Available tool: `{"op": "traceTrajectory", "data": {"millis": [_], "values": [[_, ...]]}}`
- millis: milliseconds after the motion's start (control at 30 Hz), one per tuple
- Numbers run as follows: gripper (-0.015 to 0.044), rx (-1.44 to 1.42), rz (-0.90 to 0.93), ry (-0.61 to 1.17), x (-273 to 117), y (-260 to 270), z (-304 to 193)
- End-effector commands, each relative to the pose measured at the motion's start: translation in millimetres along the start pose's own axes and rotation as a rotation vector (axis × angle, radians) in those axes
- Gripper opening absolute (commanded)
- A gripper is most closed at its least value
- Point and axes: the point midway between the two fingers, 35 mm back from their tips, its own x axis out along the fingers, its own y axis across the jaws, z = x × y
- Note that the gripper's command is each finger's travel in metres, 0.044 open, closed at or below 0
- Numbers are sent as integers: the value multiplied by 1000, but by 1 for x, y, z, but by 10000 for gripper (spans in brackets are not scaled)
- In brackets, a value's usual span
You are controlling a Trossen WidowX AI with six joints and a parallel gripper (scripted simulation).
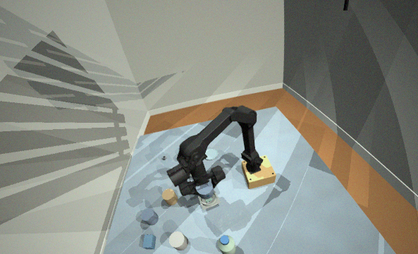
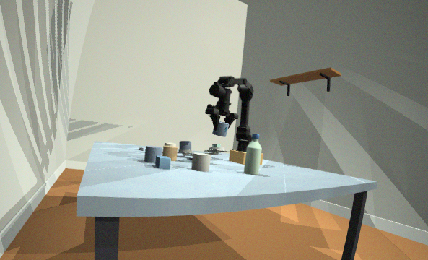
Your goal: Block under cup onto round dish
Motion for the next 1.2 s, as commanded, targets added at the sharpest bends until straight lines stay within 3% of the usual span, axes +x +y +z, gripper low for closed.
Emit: {"op": "traceTrajectory", "data": {"millis": [0,900,1167], "values": [[0,0,1,0,0,0,0],[0,0,1,0,1,1,-1],[0,-7,9,9,48,3,-61]]}}
